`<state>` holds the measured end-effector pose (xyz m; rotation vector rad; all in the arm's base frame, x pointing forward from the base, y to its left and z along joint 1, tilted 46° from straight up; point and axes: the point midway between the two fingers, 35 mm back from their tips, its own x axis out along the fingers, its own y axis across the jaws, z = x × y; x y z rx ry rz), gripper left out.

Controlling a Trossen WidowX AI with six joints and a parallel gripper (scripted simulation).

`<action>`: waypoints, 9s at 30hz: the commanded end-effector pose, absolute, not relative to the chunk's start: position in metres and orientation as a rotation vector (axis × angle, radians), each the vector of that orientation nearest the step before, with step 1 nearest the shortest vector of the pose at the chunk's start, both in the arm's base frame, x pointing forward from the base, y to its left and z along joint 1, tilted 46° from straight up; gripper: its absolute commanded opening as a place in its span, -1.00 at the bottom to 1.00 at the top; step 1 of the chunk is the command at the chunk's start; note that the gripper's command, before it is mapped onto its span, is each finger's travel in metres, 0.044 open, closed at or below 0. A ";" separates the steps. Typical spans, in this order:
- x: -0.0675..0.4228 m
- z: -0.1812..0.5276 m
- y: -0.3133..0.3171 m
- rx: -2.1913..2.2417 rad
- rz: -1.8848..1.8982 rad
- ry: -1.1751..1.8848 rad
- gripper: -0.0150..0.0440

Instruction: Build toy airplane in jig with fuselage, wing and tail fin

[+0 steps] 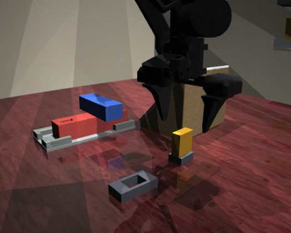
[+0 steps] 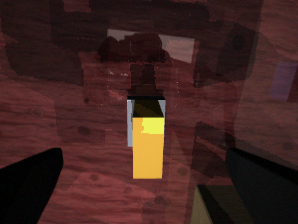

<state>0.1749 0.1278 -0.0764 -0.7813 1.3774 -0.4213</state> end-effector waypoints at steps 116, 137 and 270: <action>0.180 -0.006 0.177 -0.767 -0.410 1.388 -0.49; 0.222 0.017 0.153 -0.730 -0.388 1.400 -0.49; 0.321 0.092 -0.014 -0.715 -0.499 1.337 -0.27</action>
